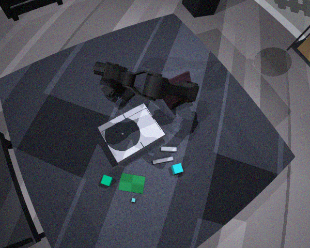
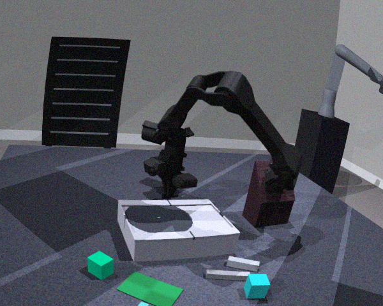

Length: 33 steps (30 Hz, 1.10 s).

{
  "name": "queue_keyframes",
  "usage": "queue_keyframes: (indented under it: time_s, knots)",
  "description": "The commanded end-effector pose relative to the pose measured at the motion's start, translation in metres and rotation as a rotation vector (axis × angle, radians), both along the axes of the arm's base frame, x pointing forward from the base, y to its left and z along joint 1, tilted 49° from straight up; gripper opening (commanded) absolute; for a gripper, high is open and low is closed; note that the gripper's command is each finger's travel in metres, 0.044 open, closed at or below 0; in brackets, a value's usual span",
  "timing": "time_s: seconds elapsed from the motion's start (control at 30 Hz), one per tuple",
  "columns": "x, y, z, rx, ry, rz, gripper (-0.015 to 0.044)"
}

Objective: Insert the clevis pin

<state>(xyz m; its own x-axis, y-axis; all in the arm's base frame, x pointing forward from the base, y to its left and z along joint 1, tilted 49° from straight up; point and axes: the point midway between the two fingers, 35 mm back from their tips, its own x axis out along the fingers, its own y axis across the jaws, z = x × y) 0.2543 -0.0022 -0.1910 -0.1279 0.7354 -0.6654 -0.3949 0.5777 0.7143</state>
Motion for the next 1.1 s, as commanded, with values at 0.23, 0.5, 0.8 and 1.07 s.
queue_keyframes:
  time_s: [0.23, 0.5, 0.8, 1.07]
  knots:
    - [0.000, 0.000, 0.000, 0.000, 0.000, 0.000, 0.0160]
    - [0.008, -0.004, 0.000, -0.059, 0.085, 0.072, 0.0160]
    - [0.010, -0.002, 0.008, -0.139, 0.209, 0.263, 0.0160]
    - [0.010, 0.000, 0.007, -0.138, 0.209, 0.263, 0.0160]
